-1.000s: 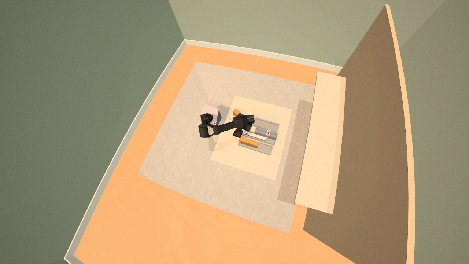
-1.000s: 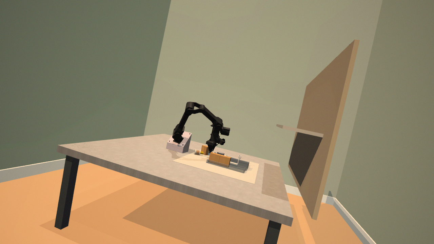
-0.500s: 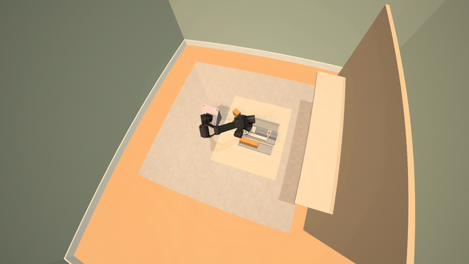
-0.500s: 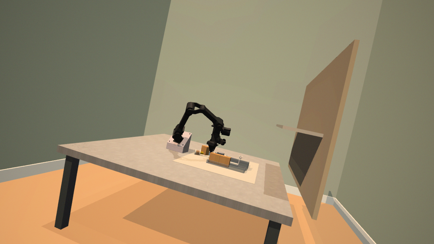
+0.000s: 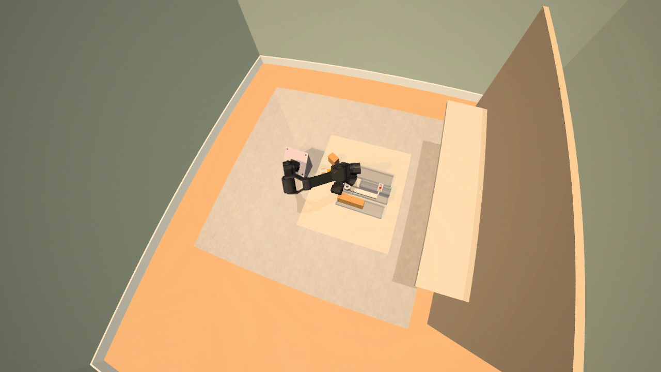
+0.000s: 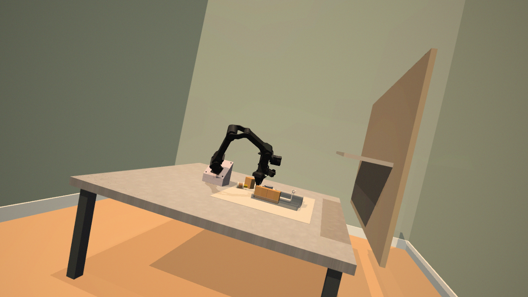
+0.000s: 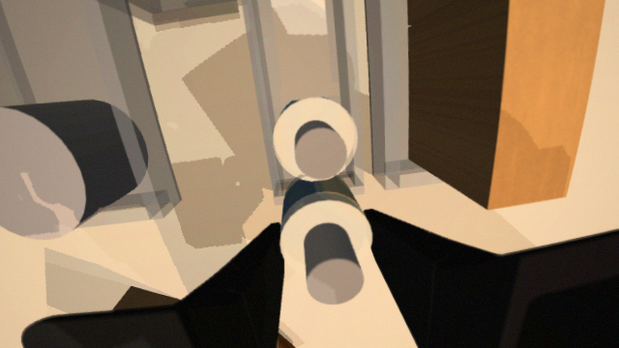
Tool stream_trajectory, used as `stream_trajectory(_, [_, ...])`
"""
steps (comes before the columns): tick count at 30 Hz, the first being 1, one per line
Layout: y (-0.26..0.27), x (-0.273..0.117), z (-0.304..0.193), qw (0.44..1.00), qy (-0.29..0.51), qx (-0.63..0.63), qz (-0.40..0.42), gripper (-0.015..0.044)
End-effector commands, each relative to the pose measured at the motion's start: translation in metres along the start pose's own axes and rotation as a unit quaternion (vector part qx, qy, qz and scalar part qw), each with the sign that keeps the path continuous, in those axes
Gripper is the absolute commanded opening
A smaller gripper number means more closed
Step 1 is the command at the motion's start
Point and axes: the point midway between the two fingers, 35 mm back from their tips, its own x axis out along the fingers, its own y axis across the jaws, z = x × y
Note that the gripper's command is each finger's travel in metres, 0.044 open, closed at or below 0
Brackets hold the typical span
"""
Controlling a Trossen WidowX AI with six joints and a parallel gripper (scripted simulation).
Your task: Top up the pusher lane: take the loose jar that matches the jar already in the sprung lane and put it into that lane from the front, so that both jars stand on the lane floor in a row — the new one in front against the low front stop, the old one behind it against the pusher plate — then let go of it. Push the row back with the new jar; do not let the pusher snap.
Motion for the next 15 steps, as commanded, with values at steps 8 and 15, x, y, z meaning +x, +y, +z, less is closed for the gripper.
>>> stream_trajectory(8, [-0.0025, -0.0007, 0.0102, 1.000, -0.007, 0.007, -0.002, 0.0000])
stream_trajectory(15, [-0.0028, -0.0009, 0.0130, 1.000, -0.007, 0.007, -0.002, 0.0000])
